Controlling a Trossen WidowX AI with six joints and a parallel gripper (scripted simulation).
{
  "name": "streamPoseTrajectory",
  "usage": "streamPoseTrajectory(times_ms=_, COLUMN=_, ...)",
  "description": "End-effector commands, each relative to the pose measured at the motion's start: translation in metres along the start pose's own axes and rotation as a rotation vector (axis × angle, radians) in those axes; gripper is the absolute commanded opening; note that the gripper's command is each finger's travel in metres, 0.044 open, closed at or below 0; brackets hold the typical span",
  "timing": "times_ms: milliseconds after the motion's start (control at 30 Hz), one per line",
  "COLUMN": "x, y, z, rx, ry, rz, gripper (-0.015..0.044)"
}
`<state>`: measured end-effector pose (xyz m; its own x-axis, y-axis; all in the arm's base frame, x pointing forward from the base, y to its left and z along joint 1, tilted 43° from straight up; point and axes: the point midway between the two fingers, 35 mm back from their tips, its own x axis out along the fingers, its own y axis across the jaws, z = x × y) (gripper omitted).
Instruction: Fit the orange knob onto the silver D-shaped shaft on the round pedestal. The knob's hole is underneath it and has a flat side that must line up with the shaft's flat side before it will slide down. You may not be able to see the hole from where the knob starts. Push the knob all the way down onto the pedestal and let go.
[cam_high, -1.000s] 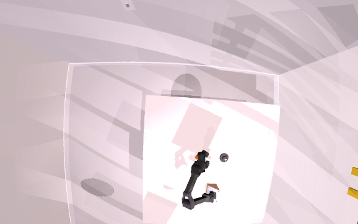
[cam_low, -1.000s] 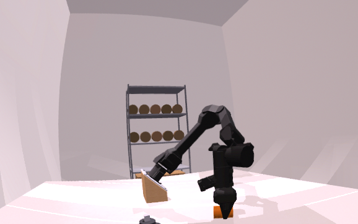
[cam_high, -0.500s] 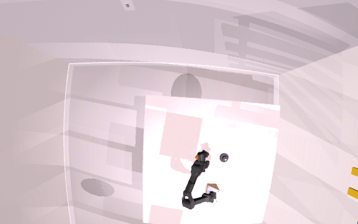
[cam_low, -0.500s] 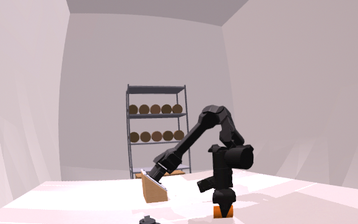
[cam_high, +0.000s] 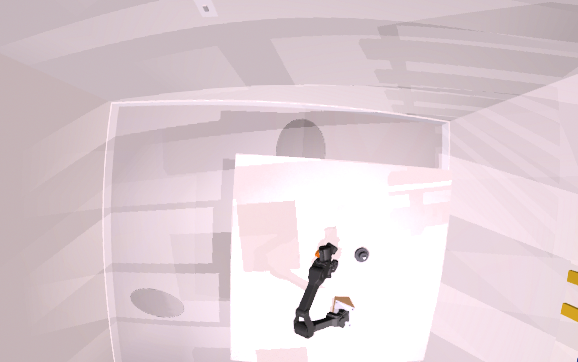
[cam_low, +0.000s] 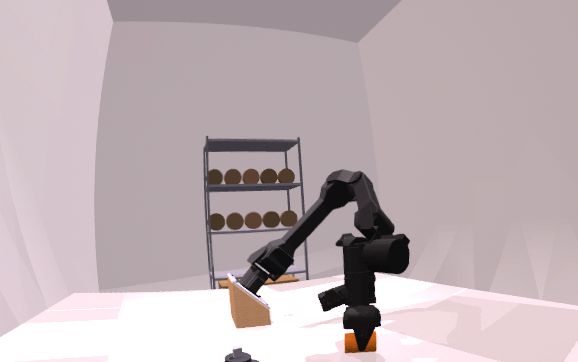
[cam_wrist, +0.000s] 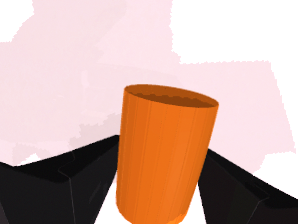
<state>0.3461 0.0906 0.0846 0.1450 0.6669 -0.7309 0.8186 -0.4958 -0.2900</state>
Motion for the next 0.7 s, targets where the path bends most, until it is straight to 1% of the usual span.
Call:
streamPoseTrajectory(times_ms=0, x=-0.001, y=0.000, z=0.001, rx=0.005, ry=-0.005, rz=-0.001, gripper=0.0181)
streamPoseTrajectory(times_ms=167, x=-0.013, y=0.000, z=0.000, rx=0.005, ry=-0.006, rz=-0.001, gripper=0.0181)
streamPoseTrajectory(times_ms=333, x=-0.014, y=0.000, z=0.000, rx=-0.018, ry=-0.006, rz=-0.001, gripper=0.0181)
streamPoseTrajectory(times_ms=667, x=-0.014, y=0.000, z=0.000, rx=-0.362, ry=-0.005, rz=-0.002, gripper=0.0181)
